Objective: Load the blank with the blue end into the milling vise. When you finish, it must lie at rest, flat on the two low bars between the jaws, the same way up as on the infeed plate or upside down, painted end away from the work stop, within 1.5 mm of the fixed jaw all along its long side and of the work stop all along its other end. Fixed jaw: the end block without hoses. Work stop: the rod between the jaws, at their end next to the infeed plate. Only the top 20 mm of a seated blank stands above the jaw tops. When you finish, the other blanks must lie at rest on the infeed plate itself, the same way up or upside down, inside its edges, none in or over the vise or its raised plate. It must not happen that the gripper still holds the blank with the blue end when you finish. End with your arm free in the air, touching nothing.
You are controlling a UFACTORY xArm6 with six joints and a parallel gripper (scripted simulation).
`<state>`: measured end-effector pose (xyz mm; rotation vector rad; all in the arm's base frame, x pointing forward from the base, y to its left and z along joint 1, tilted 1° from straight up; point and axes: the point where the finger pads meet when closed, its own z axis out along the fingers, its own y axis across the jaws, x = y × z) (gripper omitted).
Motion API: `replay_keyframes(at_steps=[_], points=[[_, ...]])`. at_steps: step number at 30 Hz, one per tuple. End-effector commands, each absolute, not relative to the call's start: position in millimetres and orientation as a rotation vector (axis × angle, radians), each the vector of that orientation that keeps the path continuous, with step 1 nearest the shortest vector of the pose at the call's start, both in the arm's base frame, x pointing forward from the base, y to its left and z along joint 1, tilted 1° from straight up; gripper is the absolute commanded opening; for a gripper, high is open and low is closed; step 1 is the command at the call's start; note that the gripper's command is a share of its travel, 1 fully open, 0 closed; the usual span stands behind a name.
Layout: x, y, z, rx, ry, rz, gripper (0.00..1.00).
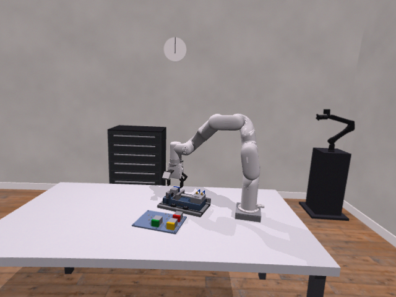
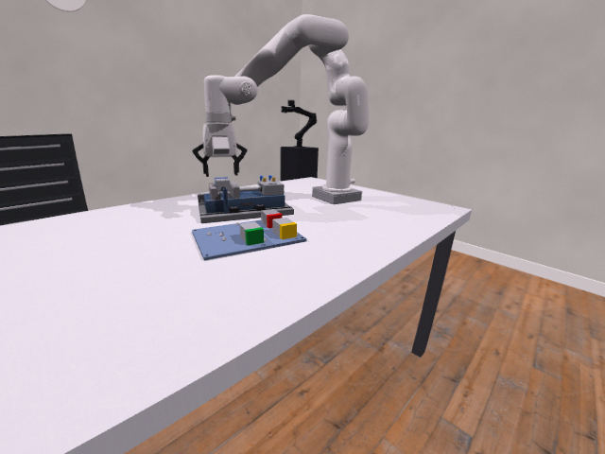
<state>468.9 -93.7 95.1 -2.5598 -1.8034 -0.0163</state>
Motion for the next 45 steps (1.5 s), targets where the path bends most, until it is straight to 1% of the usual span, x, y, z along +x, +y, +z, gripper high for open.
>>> replay_keyframes(at_steps=[1,23,33,40,45], points=[[470,-94,98,-2.562,-1.805,-0.021,1.0],[470,-94,102,-2.562,-1.805,-0.021,1.0],[470,-95,162,-2.562,-1.805,-0.021,1.0],[470,-95,162,-2.562,-1.805,-0.021,1.0],[470,-95,180,-2.563,-1.806,-0.023,1.0]])
